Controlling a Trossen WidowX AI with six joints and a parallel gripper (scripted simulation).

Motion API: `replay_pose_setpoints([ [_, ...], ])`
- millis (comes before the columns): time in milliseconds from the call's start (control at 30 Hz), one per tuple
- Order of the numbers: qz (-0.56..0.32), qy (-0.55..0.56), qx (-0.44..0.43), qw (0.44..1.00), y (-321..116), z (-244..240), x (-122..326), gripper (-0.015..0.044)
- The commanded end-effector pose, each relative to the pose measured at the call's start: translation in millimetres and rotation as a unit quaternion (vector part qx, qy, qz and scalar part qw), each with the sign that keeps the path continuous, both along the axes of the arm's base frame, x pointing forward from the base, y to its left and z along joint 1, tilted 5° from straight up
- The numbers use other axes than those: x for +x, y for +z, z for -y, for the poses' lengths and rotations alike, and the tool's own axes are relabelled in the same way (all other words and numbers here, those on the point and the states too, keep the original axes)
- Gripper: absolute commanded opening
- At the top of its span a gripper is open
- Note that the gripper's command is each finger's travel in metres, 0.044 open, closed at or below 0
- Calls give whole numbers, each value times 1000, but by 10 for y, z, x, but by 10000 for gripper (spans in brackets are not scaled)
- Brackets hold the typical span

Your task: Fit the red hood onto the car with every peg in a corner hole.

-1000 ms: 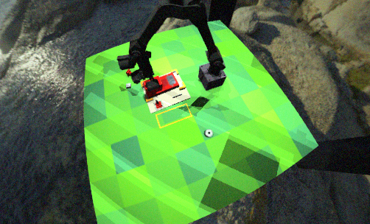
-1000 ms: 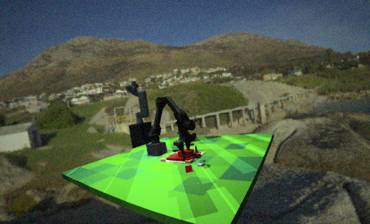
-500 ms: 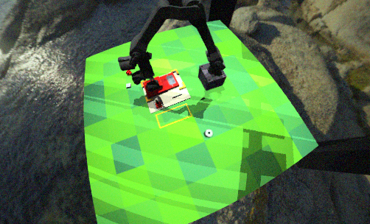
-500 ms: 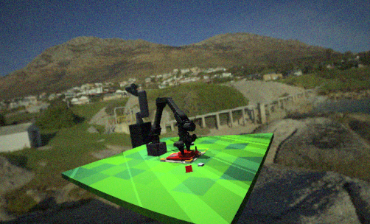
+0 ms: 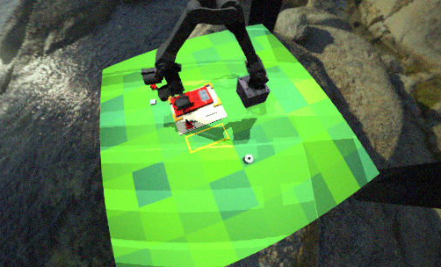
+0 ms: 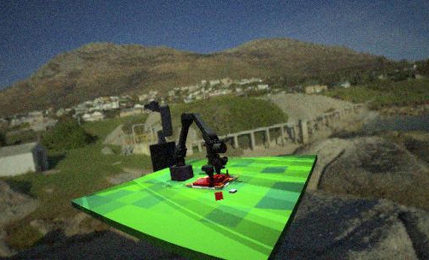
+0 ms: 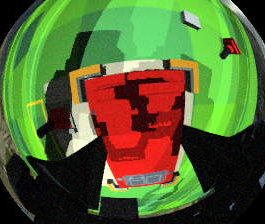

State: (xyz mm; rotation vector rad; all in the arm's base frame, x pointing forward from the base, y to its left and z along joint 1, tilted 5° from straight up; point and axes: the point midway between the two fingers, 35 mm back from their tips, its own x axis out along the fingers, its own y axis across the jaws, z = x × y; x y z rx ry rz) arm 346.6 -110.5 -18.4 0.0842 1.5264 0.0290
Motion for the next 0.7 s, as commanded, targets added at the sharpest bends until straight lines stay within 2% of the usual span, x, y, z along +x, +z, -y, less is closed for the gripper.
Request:
replay_pose_setpoints([
  [0,0,0,0,1000,0,0,0,79],
  [467,0,0,0,1000,0,0,0,440],
  [667,-1,0,0,1000,168,17,9,440],
])
